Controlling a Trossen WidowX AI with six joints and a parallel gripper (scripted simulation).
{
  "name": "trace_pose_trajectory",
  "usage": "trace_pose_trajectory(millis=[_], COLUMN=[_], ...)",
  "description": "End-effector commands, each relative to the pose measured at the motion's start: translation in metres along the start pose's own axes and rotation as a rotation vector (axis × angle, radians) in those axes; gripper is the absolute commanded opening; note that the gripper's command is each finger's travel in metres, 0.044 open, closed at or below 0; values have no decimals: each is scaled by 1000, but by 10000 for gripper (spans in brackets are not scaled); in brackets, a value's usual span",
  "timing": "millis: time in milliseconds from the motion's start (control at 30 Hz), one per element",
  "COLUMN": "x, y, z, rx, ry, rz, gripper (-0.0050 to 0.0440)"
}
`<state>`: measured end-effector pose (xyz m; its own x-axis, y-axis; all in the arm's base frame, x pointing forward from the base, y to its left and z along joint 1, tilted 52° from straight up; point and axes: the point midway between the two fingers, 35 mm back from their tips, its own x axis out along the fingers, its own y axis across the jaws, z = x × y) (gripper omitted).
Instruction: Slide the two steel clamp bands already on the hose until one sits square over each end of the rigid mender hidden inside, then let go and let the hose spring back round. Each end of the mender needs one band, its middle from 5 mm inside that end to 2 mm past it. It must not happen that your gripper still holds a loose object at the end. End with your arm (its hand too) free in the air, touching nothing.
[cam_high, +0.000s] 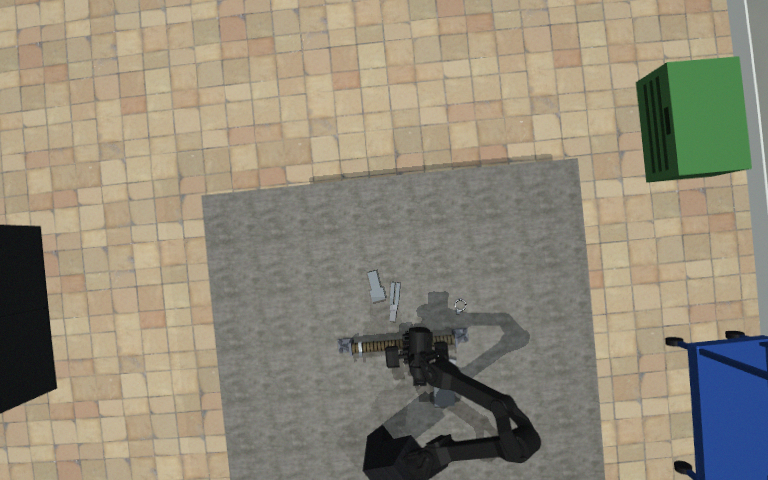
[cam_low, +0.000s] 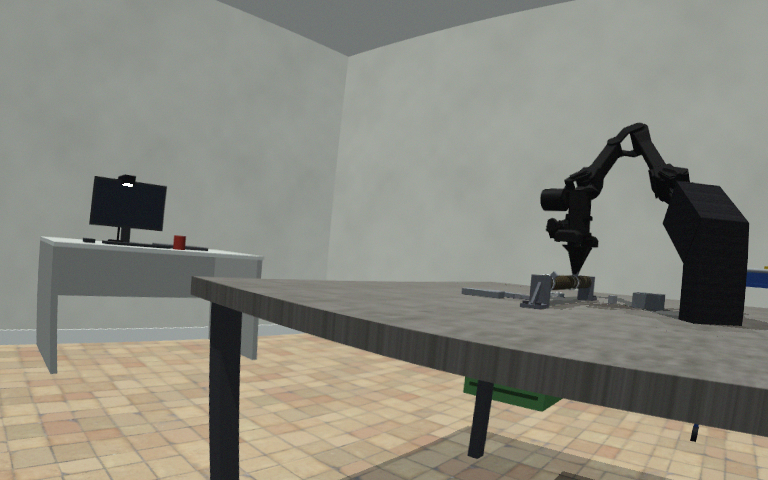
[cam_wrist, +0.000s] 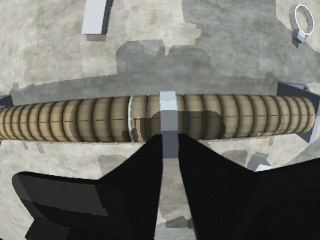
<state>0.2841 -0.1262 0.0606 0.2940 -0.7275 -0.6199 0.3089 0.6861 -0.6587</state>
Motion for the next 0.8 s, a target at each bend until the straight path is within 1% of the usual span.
trace_pose_trajectory(millis=[0,300,433,767], x=[0,0,0,0], y=[-6,-9,-7,-7], z=[0,0,0,0], rx=[6,6,5,5], ry=[-1,-1,0,0], rz=[-4,-4,-3,-3], gripper=[0,0,90,90])
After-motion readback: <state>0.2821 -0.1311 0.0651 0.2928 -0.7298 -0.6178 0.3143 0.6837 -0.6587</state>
